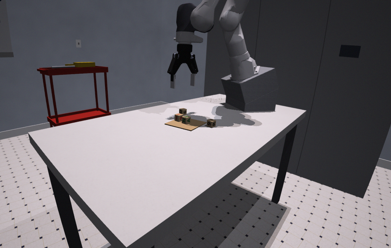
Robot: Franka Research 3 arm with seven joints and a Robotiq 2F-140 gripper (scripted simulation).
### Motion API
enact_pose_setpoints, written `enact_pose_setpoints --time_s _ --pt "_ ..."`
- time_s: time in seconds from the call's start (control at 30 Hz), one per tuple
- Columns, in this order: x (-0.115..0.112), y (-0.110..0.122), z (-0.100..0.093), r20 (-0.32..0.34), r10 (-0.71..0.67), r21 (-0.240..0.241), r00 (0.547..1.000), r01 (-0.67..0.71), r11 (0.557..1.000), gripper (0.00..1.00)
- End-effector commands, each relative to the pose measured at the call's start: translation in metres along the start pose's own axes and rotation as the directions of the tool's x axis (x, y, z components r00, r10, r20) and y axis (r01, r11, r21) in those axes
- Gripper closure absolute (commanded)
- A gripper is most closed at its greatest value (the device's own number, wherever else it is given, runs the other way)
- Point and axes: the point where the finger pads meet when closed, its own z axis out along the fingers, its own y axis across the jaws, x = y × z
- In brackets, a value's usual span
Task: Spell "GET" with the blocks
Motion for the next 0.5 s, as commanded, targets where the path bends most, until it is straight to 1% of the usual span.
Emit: enact_pose_setpoints --time_s 0.0,0.03,0.23,0.47 --pt "-0.0021 -0.0004 -0.0003 0.006 -0.109 0.003 0.994 0.109 0.994 0.00" --pt "-0.0031 -0.0002 -0.0006 0.007 -0.150 0.005 0.989 0.150 0.989 0.00" --pt "-0.0051 0.0001 -0.0010 0.009 -0.243 0.009 0.970 0.243 0.970 0.00" --pt "-0.0073 0.0006 -0.0014 0.011 -0.350 0.014 0.937 0.350 0.937 0.00"
